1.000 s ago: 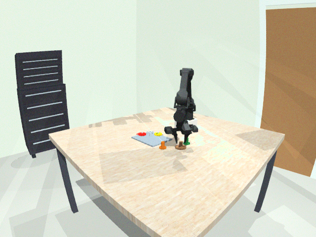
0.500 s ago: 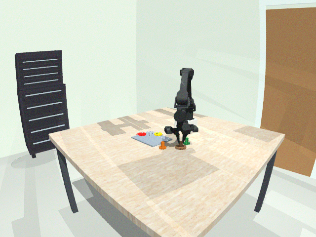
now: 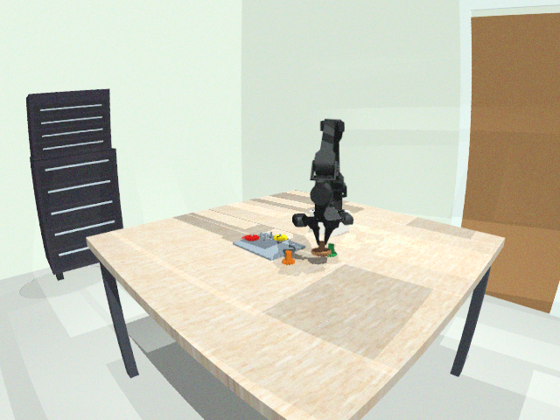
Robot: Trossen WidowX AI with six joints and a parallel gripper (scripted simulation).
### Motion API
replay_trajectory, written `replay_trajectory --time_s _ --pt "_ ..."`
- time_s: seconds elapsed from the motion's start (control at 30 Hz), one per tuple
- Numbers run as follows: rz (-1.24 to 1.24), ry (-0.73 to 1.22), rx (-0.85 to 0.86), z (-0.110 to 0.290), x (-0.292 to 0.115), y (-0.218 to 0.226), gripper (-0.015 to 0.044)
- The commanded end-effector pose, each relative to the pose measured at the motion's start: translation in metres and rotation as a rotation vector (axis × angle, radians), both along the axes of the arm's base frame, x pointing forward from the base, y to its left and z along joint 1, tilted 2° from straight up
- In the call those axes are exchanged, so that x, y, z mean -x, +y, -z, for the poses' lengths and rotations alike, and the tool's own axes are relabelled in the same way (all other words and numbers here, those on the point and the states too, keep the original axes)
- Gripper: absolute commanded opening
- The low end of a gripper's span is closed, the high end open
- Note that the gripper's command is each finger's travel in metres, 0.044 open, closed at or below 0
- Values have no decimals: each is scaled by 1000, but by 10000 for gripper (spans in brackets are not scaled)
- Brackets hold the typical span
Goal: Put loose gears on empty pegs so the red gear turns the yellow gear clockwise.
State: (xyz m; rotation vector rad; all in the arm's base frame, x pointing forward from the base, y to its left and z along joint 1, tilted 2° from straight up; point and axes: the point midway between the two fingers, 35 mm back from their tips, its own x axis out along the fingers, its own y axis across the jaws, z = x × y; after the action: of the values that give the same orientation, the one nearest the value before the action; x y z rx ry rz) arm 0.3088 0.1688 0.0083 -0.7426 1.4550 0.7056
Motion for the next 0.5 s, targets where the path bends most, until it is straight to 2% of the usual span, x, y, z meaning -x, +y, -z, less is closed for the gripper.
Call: replay_trajectory --time_s 0.0,0.47 --pt "4 -9 -5 -17 -3 2 0" --pt "0 1 -8 -57 -2 4 0"
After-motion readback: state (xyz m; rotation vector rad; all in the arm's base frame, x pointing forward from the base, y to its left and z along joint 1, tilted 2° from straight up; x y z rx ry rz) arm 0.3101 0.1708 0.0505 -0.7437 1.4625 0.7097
